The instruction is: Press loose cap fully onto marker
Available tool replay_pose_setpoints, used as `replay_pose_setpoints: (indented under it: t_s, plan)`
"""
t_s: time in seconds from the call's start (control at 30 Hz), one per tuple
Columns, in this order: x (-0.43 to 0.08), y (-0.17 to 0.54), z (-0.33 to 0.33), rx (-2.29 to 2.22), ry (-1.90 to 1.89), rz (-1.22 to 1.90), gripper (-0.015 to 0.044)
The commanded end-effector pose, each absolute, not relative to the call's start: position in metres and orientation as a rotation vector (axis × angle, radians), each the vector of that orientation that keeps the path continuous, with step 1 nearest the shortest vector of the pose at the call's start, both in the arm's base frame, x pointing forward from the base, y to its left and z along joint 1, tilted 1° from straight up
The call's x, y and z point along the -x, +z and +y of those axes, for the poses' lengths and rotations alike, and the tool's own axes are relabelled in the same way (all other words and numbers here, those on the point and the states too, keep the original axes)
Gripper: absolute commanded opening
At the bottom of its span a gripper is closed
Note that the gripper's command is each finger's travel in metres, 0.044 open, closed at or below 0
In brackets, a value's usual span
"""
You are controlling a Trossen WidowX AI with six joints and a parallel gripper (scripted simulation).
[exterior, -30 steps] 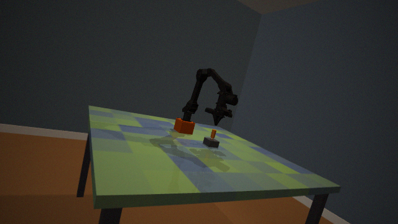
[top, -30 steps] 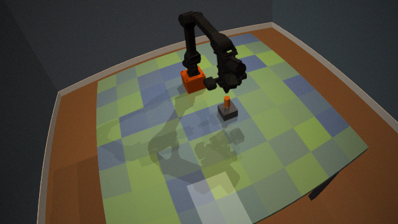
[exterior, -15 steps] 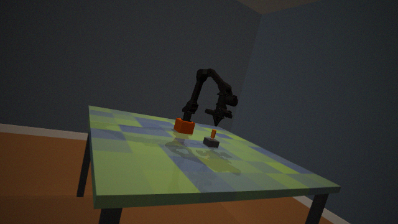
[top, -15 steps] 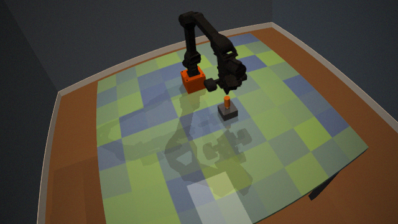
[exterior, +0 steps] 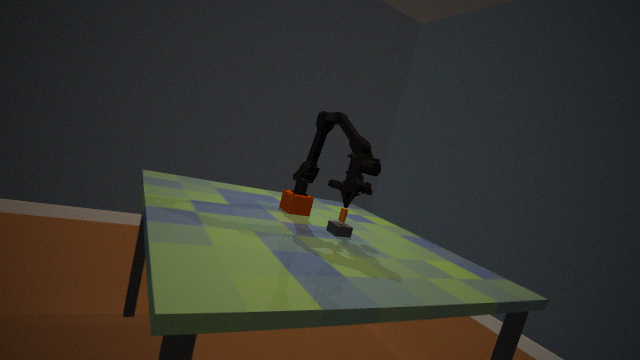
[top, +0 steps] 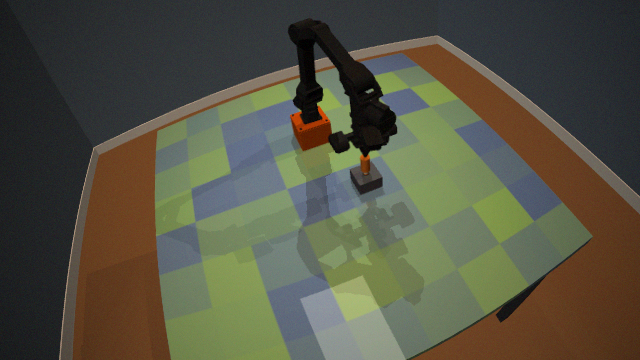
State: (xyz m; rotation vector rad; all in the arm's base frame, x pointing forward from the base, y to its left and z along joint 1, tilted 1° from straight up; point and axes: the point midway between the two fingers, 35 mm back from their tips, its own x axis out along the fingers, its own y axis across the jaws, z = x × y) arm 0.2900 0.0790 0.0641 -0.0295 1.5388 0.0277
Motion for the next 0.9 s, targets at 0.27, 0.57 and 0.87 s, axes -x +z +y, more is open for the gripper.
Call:
replay_pose_setpoints:
  t_s: [0.27,0.57,0.87]
  plan:
    - [-0.29,0.048,0.079,0.025,0.024,1.547,0.0]
    - [-0.294,0.076,0.08,0.027,0.03,1.534,0.0]
    - [-0.289,0.144,0.08,0.027,0.029,1.535,0.0]
